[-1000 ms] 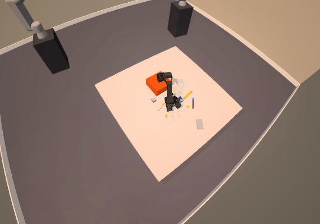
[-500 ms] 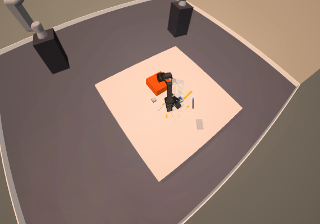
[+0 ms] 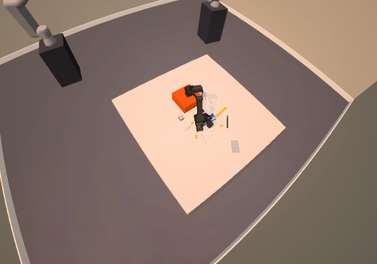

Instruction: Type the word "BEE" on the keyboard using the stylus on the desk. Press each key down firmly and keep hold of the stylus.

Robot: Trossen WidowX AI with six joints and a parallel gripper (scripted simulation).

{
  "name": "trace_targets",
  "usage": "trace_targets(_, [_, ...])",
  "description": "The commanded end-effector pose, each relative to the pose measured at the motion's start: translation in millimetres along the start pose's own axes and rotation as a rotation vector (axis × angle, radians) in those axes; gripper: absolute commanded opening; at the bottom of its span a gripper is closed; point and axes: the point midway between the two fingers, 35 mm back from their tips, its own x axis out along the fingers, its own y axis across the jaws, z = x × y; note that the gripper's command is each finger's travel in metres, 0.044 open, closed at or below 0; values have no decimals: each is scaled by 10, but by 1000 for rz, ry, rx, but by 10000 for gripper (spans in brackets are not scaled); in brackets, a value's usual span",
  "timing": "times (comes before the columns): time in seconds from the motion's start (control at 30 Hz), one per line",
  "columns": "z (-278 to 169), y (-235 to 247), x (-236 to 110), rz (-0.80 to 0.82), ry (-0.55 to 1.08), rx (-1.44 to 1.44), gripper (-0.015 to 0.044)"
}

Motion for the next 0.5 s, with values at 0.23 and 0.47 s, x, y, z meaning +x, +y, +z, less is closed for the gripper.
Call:
trace_targets(0.23, [-287,9,-165,4,1,-6,81])
trace_targets(0.47, [-243,8,-144,4,-3,-8,45])
